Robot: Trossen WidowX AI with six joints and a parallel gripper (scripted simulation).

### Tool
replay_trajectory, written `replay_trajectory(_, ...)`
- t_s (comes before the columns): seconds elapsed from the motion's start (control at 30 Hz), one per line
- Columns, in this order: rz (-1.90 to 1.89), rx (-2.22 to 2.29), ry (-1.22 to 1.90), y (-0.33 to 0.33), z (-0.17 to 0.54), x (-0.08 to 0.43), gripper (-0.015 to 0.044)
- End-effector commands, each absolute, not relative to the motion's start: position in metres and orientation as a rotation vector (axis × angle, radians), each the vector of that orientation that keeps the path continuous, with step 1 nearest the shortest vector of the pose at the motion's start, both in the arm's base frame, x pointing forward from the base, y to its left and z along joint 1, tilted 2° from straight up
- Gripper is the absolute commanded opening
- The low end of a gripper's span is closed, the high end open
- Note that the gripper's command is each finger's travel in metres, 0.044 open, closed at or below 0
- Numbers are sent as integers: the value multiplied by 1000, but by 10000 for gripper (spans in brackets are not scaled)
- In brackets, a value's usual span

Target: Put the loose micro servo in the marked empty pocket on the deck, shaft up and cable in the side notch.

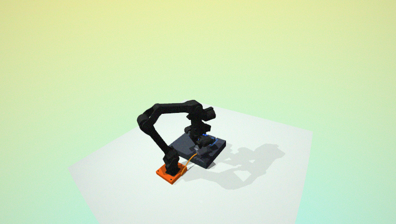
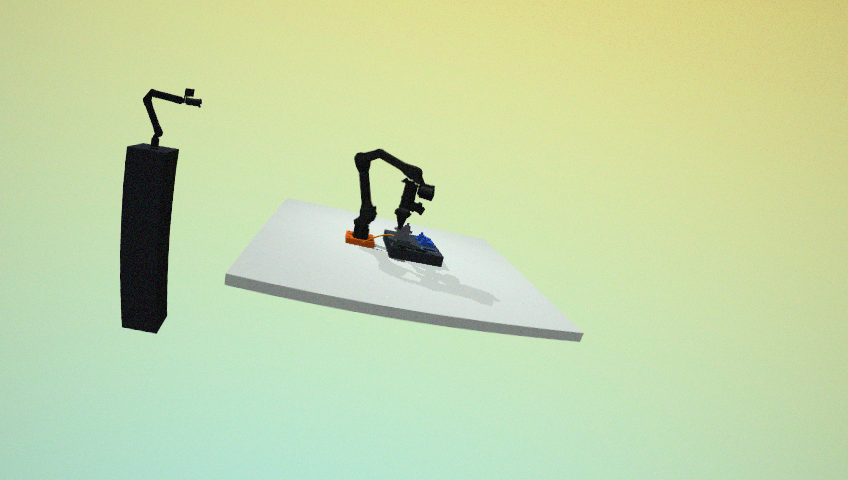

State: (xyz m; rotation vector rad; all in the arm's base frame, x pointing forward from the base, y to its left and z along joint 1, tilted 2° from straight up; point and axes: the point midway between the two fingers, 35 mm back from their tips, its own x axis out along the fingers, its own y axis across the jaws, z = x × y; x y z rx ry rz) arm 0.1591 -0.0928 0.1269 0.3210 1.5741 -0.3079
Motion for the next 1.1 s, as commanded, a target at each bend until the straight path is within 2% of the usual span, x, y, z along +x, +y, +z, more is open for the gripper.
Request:
replay_trajectory(0.0,-306,318,1565,-94,129,166,0)
replay_trajectory(0.43,-305,318,1560,-104,129,220,0)
replay_trajectory(1.07,-396,412,1545,-87,129,222,0)
